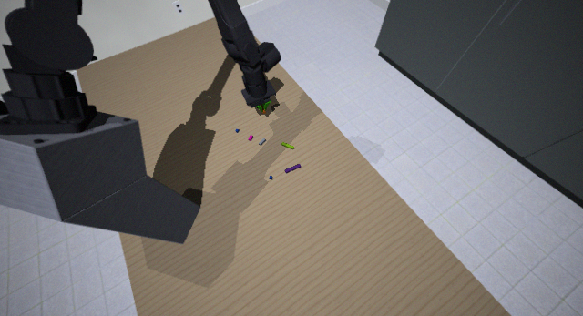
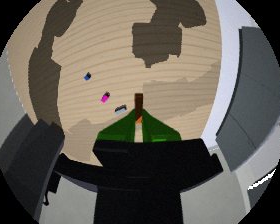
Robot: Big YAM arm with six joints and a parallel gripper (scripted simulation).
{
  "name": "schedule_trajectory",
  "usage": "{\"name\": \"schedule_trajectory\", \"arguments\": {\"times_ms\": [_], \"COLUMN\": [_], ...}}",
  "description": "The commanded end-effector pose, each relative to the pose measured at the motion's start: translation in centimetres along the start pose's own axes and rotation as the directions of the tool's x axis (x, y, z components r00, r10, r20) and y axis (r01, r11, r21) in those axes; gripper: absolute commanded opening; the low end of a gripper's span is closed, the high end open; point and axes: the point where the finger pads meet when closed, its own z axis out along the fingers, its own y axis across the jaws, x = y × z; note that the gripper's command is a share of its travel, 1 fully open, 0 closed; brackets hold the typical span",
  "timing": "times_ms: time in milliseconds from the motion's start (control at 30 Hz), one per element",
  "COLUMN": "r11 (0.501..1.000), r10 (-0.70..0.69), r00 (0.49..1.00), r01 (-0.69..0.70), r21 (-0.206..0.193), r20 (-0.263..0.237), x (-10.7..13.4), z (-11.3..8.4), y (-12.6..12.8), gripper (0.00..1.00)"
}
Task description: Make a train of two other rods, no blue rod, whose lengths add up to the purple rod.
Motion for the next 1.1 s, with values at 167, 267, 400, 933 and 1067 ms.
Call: {"name": "schedule_trajectory", "arguments": {"times_ms": [167, 267, 400, 933, 1067], "r11": [0.967, 0.943, 0.911, 0.758, 0.707], "r10": [0.254, 0.333, 0.412, 0.652, 0.707], "r00": [0.967, 0.943, 0.911, 0.758, 0.707], "r01": [-0.254, -0.333, -0.412, -0.652, -0.707], "r21": [-0.015, -0.015, -0.015, -0.013, -0.012], "r20": [-0.003, -0.005, -0.007, -0.013, -0.015], "x": [0.1, 0.2, 0.3, 0.7, 0.8], "z": [0.5, 0.5, 0.4, 0.2, 0.1], "y": [3.1, 3.8, 4.4, 6.7, 7.3], "gripper": [0.04, 0.04, 0.04, 0.04, 0.04]}}
